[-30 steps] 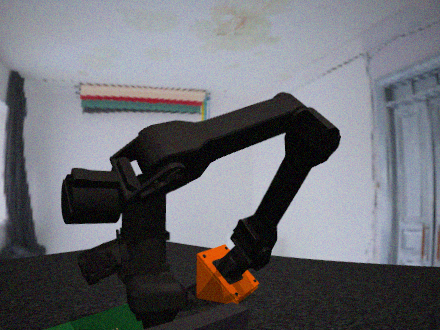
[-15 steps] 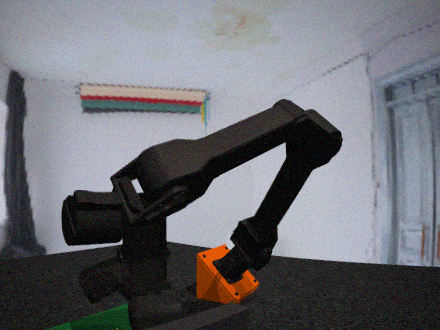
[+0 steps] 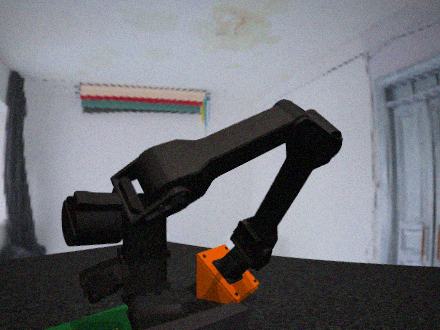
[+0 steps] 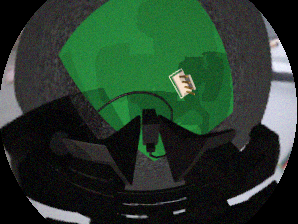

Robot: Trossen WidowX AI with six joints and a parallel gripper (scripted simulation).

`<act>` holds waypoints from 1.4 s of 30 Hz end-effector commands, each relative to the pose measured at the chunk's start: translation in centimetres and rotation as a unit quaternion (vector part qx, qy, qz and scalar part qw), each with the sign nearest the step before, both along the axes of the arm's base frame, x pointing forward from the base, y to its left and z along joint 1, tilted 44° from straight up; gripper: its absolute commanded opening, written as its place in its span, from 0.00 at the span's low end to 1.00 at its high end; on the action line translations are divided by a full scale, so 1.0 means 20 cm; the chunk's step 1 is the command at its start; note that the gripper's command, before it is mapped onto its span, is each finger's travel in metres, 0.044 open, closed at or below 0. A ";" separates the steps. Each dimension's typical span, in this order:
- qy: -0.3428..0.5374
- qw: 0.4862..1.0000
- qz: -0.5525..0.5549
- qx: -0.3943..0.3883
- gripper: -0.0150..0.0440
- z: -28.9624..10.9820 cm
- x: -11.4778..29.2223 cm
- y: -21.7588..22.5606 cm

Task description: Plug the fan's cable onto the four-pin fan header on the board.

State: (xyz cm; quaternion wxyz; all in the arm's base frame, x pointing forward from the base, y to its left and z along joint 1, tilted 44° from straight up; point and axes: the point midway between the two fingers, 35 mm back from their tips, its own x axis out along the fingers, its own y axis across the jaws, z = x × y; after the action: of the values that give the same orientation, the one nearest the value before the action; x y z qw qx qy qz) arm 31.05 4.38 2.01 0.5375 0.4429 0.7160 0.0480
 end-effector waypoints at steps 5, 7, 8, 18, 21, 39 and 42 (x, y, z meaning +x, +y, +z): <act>0.000 1.000 -0.001 0.000 0.25 0.01 0.00 -0.01; 0.001 1.000 -0.002 0.000 0.25 0.09 0.01 -0.09; 0.001 1.000 -0.003 0.000 0.25 0.14 0.01 -0.14; 0.031 0.999 -0.034 -0.001 0.25 0.17 0.01 -0.18; 0.066 0.995 -0.072 -0.002 0.25 0.16 0.02 -0.19; 0.272 0.917 -0.291 -0.012 0.25 0.11 0.03 -0.24; 0.304 0.895 -0.325 -0.013 0.25 0.10 0.03 -0.25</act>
State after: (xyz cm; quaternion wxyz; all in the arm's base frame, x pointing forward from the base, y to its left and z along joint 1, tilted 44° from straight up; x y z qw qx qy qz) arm 31.62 -0.32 4.14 0.3137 0.6215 0.6754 -0.2430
